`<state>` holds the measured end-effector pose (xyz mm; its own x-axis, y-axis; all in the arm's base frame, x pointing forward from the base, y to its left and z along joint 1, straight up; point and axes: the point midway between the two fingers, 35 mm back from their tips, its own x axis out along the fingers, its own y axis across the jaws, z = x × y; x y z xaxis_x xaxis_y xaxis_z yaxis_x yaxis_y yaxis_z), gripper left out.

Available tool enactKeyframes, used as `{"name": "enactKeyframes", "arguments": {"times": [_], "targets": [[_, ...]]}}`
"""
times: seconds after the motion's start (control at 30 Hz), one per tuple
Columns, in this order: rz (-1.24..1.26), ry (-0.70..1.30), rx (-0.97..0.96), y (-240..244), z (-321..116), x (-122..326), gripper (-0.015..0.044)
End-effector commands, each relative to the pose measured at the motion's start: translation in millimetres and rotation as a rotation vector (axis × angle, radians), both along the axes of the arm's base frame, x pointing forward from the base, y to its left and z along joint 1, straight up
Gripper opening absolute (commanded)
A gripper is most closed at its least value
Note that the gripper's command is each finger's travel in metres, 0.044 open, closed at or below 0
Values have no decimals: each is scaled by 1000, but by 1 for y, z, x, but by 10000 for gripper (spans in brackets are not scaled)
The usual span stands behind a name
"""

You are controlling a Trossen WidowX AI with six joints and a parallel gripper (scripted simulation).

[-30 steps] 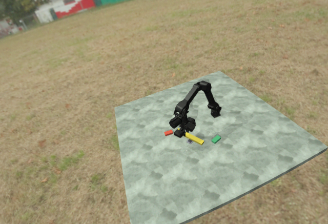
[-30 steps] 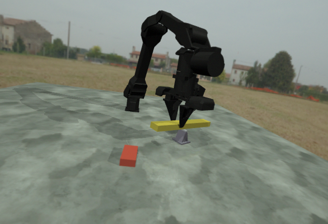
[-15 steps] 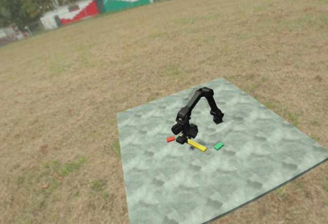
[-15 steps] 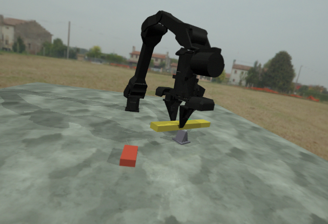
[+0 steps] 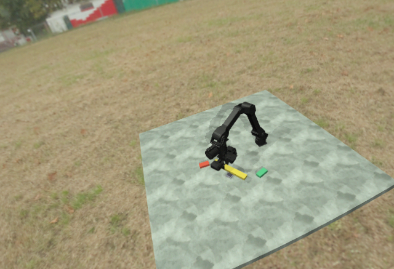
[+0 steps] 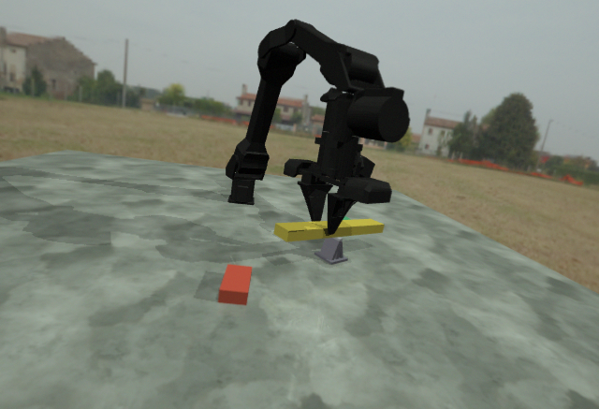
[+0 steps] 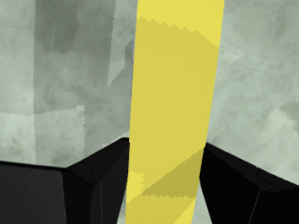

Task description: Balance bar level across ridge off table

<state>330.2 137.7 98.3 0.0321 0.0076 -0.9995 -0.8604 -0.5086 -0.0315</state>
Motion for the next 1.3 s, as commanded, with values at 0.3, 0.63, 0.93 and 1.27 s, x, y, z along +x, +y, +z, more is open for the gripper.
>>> {"name": "enactKeyframes", "arguments": {"times": [0.3, 0.63, 0.93, 1.27], "targets": [[7, 1, 5, 1, -2, 0, 0], [7, 1, 5, 1, -2, 0, 0], [7, 1, 5, 1, -3, 0, 0], [7, 1, 5, 1, -4, 0, 0]]}}
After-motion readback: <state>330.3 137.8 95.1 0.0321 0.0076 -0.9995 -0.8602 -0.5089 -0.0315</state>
